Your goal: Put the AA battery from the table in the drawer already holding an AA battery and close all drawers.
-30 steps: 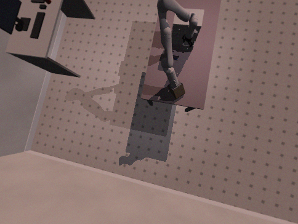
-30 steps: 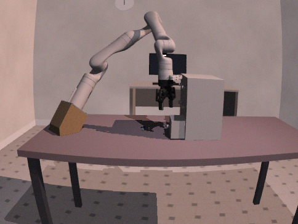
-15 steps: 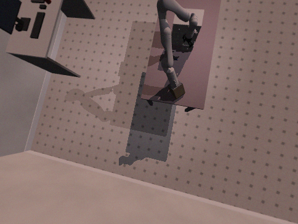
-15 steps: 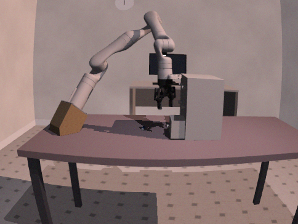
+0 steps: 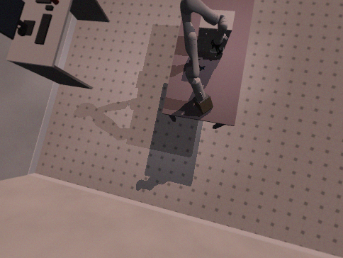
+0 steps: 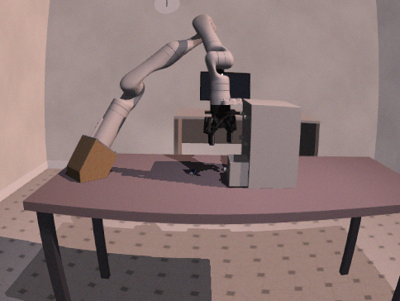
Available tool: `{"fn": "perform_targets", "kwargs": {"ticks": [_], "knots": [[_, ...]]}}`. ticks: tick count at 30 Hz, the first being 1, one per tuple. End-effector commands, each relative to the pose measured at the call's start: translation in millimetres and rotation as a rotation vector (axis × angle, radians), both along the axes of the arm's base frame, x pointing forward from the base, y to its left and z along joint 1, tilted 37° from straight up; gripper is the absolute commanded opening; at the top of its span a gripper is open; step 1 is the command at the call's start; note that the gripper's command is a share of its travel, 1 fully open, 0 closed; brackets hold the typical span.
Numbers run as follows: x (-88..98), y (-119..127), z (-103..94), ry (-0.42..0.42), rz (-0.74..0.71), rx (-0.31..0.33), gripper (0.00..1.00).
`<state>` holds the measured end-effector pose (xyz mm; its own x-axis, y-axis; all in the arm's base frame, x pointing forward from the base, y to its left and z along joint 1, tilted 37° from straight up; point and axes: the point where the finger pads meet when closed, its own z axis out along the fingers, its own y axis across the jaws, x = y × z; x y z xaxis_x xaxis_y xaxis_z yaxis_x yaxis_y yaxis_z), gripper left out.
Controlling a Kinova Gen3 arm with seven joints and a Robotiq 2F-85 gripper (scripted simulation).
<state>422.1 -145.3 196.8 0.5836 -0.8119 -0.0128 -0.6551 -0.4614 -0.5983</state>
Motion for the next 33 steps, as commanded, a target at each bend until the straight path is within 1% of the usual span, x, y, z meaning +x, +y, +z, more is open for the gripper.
{"fn": "perform_targets", "kwargs": {"ticks": [1,16,18,33], "knots": [[-0.1,0,1.3,-0.001,-0.003,0.0,1.0],[-10.4,-2,4.2,0.075,-0.161,0.094,1.0],[-10.4,-2,4.2,0.075,-0.161,0.094,1.0],[-23.1,-4,7.9,0.168,-0.354,0.209,1.0]]}}
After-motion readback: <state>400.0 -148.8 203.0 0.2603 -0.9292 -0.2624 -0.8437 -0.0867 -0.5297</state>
